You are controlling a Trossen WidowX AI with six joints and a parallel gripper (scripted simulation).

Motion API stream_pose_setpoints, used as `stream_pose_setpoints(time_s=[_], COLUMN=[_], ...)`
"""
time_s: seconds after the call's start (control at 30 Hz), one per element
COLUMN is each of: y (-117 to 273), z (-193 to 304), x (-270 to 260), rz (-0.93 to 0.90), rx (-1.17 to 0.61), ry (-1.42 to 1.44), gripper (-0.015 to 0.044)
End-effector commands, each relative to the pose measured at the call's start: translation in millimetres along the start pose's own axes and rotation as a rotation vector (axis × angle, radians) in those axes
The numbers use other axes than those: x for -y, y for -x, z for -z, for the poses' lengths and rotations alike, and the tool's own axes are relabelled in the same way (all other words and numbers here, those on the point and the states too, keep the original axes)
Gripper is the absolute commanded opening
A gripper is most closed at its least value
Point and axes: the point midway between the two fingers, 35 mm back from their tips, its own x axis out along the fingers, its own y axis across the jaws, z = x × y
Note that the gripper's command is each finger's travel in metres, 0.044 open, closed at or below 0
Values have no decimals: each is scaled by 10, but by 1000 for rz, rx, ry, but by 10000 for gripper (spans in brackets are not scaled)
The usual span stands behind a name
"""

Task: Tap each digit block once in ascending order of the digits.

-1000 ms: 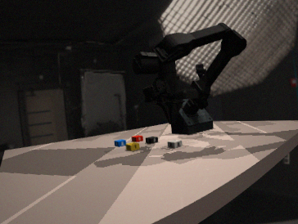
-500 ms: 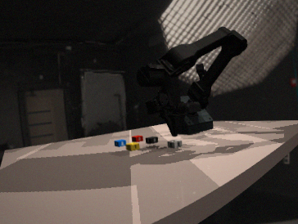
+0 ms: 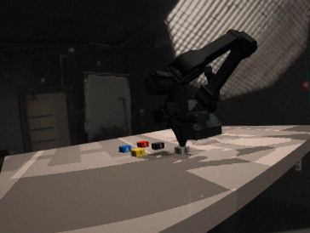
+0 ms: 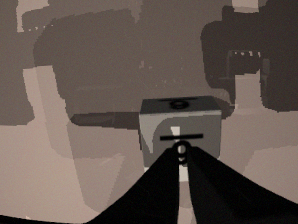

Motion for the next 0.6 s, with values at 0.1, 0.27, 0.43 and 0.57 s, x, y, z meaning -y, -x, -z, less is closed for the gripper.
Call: stream_pose_setpoints(time_s=[0.1, 0.27, 0.43, 0.57], y=[263, 597, 1068, 1078], z=[6, -31, 3, -55], x=[9, 36, 14, 71], rz=[3, 16, 6, 8], rx=[-2, 3, -4, -3], ry=[-3, -1, -5, -5], gripper=[20, 20, 20, 20])
